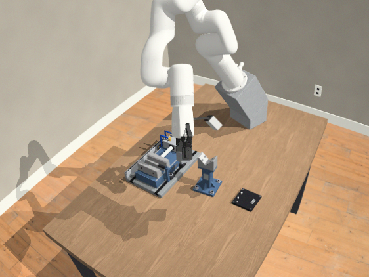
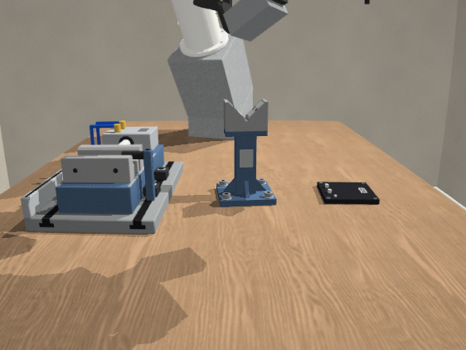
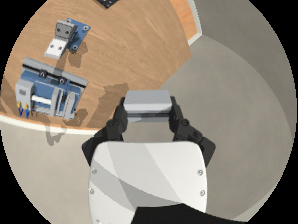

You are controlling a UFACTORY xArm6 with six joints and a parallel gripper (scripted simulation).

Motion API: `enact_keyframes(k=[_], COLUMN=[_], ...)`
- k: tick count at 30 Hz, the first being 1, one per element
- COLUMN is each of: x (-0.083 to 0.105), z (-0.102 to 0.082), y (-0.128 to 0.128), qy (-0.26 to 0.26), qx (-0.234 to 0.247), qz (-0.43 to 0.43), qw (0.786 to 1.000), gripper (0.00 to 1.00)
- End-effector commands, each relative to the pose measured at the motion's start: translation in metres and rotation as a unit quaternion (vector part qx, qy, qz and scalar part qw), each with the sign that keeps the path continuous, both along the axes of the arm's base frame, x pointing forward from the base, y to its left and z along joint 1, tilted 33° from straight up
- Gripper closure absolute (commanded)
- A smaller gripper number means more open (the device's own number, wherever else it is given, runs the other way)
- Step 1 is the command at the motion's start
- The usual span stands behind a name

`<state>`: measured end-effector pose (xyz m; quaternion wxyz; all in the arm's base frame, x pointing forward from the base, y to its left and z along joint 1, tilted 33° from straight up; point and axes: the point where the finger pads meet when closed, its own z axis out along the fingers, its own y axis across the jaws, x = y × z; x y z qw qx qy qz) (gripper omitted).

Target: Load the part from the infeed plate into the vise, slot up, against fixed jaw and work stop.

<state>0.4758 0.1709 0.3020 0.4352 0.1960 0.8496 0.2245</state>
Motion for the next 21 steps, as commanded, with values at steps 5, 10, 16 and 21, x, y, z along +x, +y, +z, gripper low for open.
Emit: enact_keyframes(k=[5,10,16,21], x=[-0.002,-0.004,-0.007,-0.01], z=[-0.007,-0.012,-0.019,-0.025], y=[-0.019,-0.031,-0.048,-0.067], qy=[0.006,0.015,0.03,0.046], qx=[-0.053,-0.078,-0.11,-0.142], qz=[0.056,0.073,0.091,0.105], qw=[0.997,0.994,0.989,0.983], gripper=[1.0,1.0,1.0,1.0])
